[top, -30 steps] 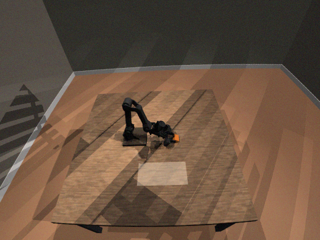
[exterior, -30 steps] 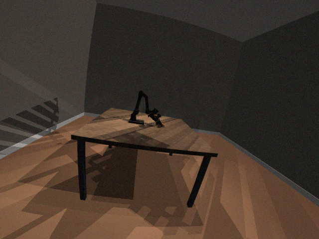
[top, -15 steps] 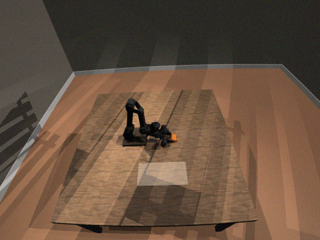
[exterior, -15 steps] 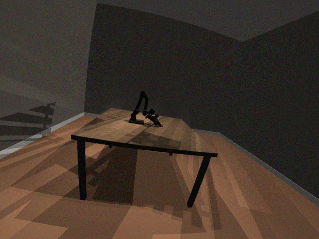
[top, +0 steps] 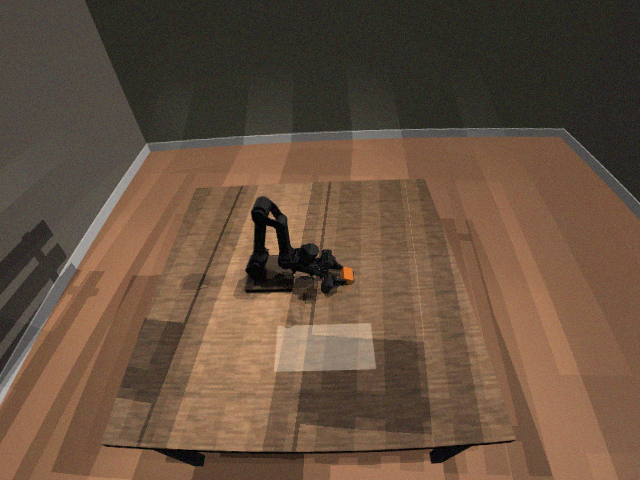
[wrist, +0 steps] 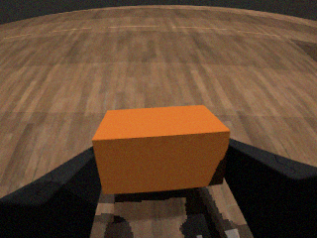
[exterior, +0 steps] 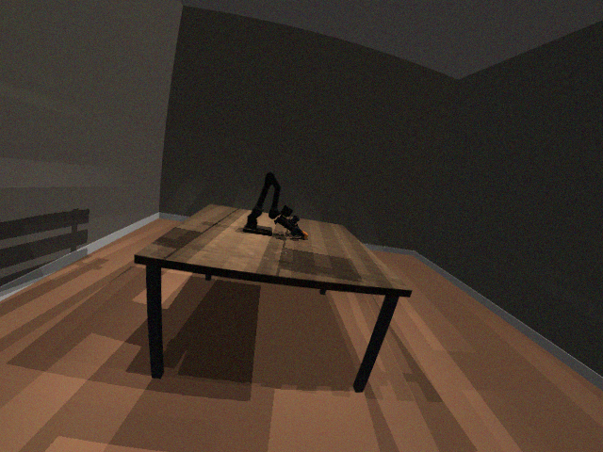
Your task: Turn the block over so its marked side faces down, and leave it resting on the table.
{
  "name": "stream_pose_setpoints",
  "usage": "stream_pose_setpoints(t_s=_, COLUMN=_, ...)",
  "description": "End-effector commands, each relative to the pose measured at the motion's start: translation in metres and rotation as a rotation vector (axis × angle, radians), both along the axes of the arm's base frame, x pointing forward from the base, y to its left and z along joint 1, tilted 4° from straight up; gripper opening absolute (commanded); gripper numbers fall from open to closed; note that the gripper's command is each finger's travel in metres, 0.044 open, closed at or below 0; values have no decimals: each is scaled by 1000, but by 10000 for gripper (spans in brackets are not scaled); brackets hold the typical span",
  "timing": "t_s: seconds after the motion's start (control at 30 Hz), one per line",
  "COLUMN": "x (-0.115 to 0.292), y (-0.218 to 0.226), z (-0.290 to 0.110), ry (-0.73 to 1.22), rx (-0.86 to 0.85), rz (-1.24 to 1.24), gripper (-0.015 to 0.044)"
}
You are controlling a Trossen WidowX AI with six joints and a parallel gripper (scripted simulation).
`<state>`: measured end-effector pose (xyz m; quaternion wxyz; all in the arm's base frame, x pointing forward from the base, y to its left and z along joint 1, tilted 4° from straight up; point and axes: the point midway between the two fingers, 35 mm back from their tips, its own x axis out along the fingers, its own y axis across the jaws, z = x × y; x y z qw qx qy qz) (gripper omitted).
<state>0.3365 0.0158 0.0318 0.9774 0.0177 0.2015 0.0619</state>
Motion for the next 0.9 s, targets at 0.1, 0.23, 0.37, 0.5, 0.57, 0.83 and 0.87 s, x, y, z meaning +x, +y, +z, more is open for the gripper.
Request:
stream_pose_setpoints(t_s=0.1, x=0, y=0, z=1, ry=-5, rx=5, rz=1, gripper=131)
stream_pose_setpoints(t_s=0.23, x=0, y=0, z=1, ry=-5, rx=5, rz=1, gripper=236)
stream_pose_setpoints(t_s=0.37, x=0, y=0, z=1, ry=-5, rx=5, rz=1, gripper=341)
stream_pose_setpoints(t_s=0.5, x=0, y=0, z=1, ry=-5, rx=5, rz=1, gripper=440)
stream_pose_setpoints(t_s=0.57, x=0, y=0, z=1, ry=-5, rx=5, rz=1, gripper=440)
stream_pose_setpoints(t_s=0.83, x=0, y=0, z=1, ry=-5, rx=5, rz=1, gripper=440)
stream_pose_setpoints(t_s=0.87, x=0, y=0, z=1, ry=-5, rx=5, rz=1, gripper=440)
